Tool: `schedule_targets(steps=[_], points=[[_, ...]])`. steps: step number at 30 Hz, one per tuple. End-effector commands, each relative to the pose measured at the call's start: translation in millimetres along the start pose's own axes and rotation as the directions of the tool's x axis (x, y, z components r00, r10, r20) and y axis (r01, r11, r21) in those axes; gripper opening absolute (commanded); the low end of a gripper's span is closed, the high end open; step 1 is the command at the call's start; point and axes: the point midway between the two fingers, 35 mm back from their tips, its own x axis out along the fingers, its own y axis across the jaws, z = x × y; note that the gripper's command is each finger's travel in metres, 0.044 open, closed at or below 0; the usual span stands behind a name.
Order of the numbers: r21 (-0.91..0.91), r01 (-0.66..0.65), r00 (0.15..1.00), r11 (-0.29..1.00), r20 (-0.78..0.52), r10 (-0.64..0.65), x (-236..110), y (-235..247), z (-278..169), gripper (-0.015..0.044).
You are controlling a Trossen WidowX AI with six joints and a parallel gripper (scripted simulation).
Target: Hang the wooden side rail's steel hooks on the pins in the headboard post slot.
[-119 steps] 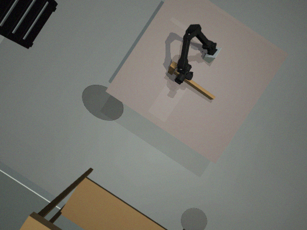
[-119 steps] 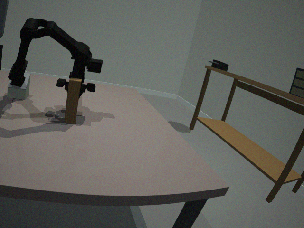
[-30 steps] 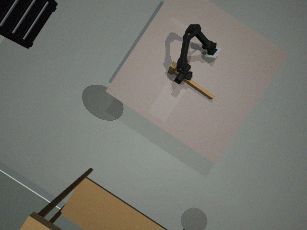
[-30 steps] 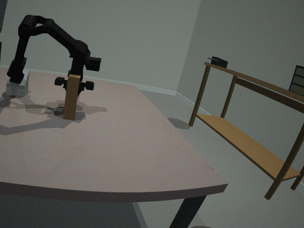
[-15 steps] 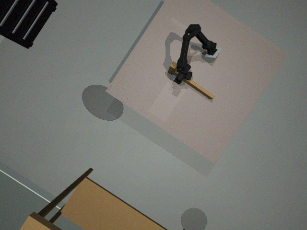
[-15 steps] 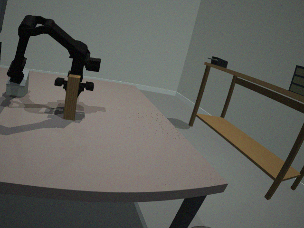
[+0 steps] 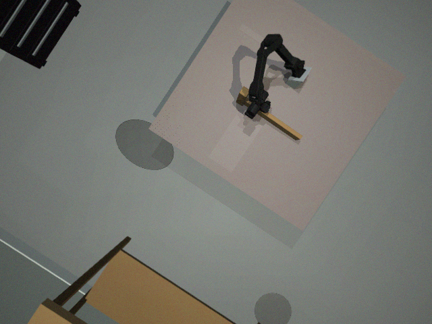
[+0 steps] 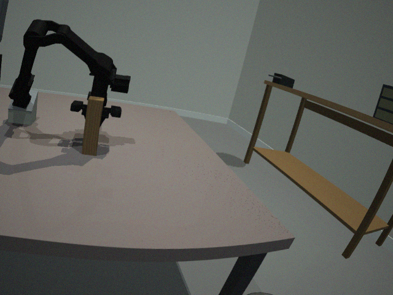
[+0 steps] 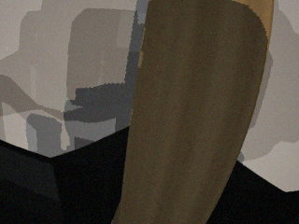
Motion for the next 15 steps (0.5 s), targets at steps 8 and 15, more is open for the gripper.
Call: schedule_targets(steps=[8,15], points=[[-0.001,0.000,1.000,1.000,0.000,0.000,0.2,0.1,0.2,0.0105],[-0.001,0.000,1.000,1.000,0.000,0.000,0.2,0.1,0.2,0.0289]])
